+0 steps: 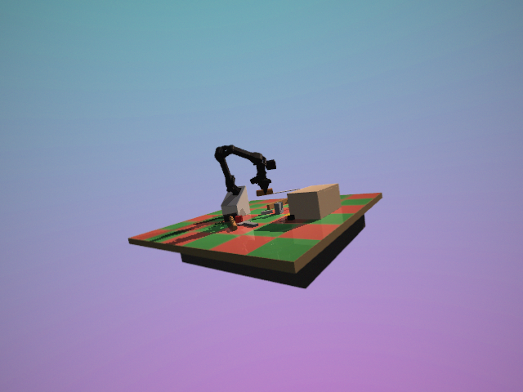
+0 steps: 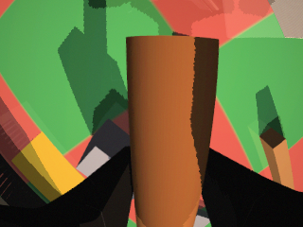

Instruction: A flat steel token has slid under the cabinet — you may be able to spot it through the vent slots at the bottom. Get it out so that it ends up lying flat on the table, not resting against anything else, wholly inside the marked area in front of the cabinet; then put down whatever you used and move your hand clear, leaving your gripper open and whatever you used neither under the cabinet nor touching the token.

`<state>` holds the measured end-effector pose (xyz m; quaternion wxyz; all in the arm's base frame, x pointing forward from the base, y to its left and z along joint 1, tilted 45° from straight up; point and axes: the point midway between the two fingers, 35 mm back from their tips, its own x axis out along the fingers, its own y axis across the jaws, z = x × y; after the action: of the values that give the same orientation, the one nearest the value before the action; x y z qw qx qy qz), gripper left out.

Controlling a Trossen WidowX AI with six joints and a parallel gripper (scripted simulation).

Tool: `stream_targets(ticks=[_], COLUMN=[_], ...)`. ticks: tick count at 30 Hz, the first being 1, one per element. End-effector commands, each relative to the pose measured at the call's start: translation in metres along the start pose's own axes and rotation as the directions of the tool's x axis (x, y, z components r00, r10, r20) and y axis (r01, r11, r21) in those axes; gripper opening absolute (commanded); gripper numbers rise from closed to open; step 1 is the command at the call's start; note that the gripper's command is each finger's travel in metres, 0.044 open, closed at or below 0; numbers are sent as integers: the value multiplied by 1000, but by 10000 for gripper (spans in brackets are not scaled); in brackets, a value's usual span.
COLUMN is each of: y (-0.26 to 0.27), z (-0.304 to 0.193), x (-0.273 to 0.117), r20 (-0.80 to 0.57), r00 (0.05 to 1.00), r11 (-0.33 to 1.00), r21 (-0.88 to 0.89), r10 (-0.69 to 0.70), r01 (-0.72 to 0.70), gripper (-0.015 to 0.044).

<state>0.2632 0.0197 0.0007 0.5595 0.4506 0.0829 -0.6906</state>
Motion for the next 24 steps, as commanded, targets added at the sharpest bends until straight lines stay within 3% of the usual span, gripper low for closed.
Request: stream_targets(ticks=[1,12,24], y=[0,0,0], z=[-1,-1,1], x=[-2,-2,0], r20=[-7,-6,0], r00=[1000,1000,1000], r11=[999,992,1000], r21=[38,125,2], r10=[7,8,0], r01=[-7,-7,0], gripper=[0,0,0])
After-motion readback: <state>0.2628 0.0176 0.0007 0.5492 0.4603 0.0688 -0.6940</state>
